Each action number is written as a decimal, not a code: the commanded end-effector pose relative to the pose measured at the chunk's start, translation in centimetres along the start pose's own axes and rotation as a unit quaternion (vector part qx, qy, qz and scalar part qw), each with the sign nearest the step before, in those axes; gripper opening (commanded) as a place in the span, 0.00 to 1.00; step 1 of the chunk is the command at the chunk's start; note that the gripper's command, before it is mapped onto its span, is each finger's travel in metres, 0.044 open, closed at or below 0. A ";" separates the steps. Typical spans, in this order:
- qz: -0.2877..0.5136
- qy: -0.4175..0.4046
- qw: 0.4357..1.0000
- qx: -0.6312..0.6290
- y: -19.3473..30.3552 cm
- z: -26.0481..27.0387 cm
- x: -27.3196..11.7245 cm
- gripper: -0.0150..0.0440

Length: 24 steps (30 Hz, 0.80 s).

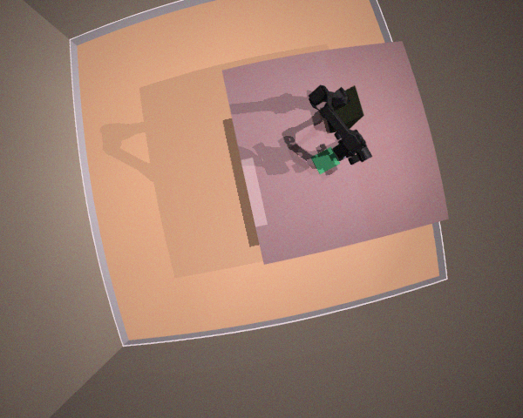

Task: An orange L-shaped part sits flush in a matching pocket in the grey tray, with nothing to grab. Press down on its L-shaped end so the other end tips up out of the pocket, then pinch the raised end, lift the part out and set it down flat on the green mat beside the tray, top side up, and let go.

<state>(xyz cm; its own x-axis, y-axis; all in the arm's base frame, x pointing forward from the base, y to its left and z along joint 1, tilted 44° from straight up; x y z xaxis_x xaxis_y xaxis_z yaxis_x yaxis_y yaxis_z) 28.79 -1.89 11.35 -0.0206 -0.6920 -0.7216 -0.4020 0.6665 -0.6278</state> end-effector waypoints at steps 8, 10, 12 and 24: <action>-0.004 -0.002 1.000 0.001 -4.6 -1.2 -0.2 0.25; -0.004 -0.002 1.000 0.001 -5.4 -1.5 -0.3 0.25; -0.004 -0.002 1.000 0.002 -6.3 -1.7 -0.3 0.25; -0.005 -0.002 1.000 0.002 -7.7 -2.1 0.2 0.25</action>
<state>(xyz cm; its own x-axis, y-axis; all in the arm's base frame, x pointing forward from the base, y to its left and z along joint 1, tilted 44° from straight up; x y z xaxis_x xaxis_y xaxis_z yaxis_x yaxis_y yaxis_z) 29.97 -7.49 16.74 -0.0142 -0.6954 -0.7185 -0.3986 0.6629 -0.6337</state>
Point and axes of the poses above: the point midway between the two fingers, 35 mm back from their tips, its own x axis out along the fingers, its own z axis across the jaws, y = z × x, the point moved 5 cm from there along -x, back along the fingers, and after that the axes turned 11 degrees about -x, right-handed, at the moved point
